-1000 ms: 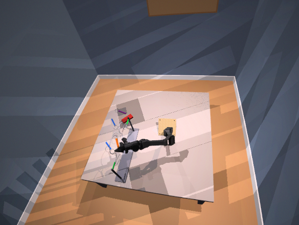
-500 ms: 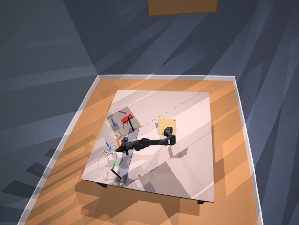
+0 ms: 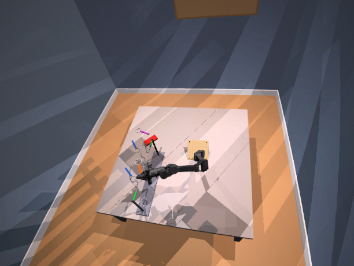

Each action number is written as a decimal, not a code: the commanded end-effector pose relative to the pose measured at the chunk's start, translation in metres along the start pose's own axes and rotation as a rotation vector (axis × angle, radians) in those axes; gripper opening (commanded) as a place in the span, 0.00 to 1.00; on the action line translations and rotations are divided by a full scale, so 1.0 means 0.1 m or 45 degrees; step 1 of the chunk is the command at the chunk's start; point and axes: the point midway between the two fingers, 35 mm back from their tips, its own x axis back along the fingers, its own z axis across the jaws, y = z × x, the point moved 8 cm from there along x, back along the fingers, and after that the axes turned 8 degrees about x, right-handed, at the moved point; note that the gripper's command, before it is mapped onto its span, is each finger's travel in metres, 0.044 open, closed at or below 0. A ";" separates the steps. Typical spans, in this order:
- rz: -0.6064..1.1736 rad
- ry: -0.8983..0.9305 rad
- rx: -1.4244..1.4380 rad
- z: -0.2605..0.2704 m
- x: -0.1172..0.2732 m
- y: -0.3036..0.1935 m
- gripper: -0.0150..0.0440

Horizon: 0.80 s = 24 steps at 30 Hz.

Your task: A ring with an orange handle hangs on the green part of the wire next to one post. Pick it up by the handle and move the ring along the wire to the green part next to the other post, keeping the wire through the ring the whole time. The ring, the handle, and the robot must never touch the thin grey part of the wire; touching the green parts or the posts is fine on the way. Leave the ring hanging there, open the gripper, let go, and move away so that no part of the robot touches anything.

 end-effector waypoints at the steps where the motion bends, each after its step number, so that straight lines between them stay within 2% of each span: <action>1: -0.015 0.037 -0.065 -0.01 0.00 0.00 0.00; 24: -0.076 0.211 -0.381 -0.01 -0.01 -0.03 0.00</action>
